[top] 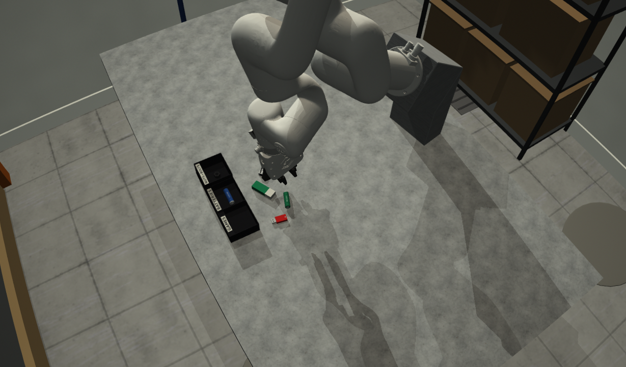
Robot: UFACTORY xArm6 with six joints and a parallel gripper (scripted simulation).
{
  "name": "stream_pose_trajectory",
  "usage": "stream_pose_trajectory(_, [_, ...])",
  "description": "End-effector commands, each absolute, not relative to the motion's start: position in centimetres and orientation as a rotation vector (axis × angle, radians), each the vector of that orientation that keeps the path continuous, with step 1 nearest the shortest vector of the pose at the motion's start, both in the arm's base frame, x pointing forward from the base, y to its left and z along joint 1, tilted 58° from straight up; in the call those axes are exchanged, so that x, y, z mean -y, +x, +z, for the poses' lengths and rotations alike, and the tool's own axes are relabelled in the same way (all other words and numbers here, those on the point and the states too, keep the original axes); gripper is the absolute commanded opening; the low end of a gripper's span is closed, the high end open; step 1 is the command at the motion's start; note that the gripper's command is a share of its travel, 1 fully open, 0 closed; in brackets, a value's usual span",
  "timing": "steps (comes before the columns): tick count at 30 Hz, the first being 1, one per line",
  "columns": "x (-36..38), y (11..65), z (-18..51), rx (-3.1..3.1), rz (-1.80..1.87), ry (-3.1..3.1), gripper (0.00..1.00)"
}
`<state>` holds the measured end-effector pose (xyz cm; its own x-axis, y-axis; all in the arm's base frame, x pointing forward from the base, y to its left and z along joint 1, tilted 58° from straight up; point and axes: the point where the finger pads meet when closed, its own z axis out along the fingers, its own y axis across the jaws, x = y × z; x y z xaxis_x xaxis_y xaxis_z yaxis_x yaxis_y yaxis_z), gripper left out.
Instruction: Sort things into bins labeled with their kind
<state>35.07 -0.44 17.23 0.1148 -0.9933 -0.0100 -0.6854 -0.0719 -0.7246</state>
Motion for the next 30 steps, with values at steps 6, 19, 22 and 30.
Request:
stream_pose_trajectory(6, [0.76, 34.86, 16.97, -1.815, -0.579, -1.587, 0.28])
stream_pose_trajectory(19, [1.15, 34.37, 16.41, -2.066, -0.373, -1.158, 0.28])
stream_pose_trajectory(22, [1.15, 34.37, 16.41, -2.095, -0.345, -1.096, 0.28])
stream_pose_trajectory(30, [1.22, 34.09, 16.14, -2.191, -0.223, -0.835, 0.28])
